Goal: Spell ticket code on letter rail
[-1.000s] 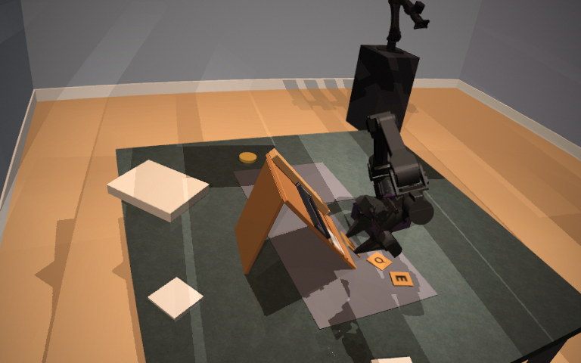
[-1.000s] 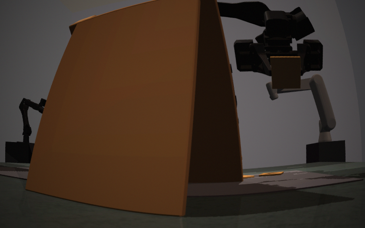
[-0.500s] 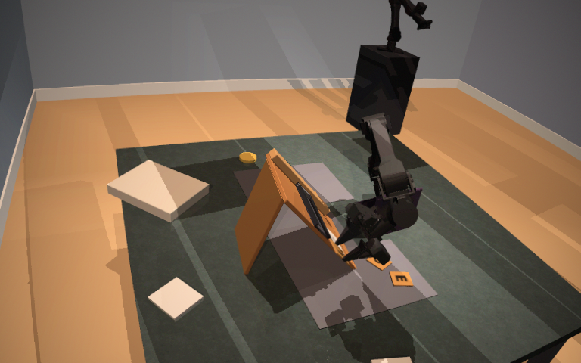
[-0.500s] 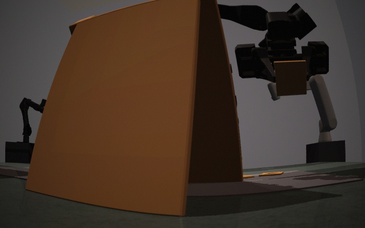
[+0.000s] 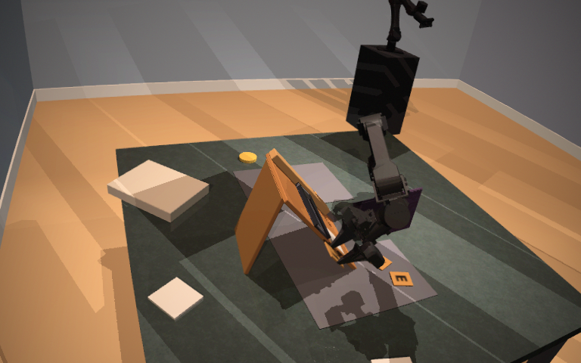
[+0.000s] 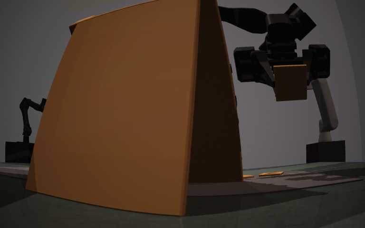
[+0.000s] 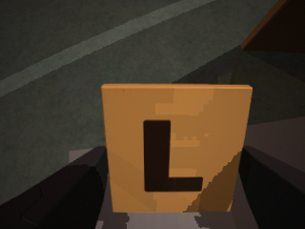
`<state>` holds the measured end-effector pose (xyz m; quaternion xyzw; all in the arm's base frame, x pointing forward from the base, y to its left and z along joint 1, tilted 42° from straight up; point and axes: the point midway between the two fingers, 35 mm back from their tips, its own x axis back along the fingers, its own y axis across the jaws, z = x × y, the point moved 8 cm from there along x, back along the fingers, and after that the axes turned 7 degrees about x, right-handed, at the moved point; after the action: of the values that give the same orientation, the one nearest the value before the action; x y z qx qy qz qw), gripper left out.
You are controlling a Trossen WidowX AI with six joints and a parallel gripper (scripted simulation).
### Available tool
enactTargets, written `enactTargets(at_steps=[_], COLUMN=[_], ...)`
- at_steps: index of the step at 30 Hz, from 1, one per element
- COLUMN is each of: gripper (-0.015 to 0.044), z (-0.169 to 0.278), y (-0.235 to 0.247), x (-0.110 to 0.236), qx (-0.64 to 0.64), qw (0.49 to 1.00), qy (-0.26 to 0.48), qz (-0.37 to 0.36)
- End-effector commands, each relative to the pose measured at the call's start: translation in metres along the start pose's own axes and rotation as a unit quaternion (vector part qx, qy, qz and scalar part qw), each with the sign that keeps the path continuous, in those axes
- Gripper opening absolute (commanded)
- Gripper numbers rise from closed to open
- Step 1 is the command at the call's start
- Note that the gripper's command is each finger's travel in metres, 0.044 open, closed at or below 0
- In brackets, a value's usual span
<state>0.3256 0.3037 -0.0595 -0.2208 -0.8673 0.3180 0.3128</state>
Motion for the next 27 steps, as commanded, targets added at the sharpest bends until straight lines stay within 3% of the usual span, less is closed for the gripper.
enactTargets(at_steps=[1, 27], gripper=[0.0000, 0.0000], z=[-0.0003, 0.0008], y=[-0.0011, -0.0108], x=[-0.0004, -0.0014], qx=[0.002, 0.003], qw=[1.000, 1.000], qy=[-0.002, -0.002], qz=[0.002, 0.002])
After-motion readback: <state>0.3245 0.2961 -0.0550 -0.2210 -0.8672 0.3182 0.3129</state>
